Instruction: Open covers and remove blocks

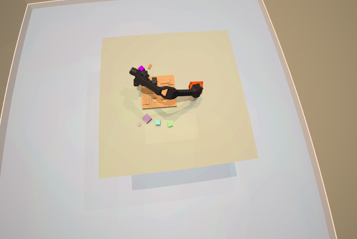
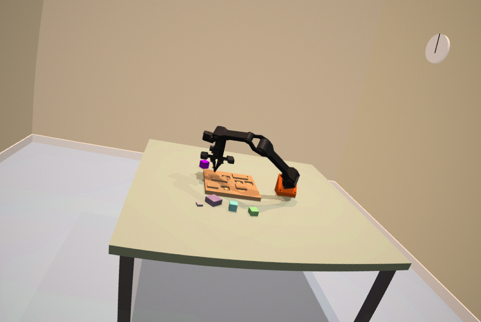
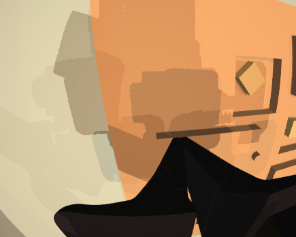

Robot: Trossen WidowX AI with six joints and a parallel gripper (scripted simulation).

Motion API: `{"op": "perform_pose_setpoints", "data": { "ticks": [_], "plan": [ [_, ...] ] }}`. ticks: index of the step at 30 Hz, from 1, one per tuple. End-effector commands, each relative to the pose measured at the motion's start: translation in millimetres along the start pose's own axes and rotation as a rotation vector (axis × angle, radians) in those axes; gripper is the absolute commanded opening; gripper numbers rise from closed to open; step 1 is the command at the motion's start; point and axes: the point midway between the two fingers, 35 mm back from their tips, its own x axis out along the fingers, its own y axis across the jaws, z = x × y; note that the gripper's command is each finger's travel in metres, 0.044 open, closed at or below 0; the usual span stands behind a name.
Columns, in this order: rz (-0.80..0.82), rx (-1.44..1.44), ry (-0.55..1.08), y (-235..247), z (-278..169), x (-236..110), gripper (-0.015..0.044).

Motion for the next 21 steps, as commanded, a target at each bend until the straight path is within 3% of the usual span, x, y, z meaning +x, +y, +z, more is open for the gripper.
{"op": "perform_pose_setpoints", "data": {
  "ticks": [1, 12, 21],
  "plan": [
    [-0.001, -0.004, -0.005, 0.2, 0.4, -4.9, 0.0000],
    [0.000, -0.010, -0.001, -0.8, -0.3, -14.7, 0.0000],
    [-0.003, -0.536, -0.008, -37.9, 2.5, -28.4, 0.0000]
  ]
}}
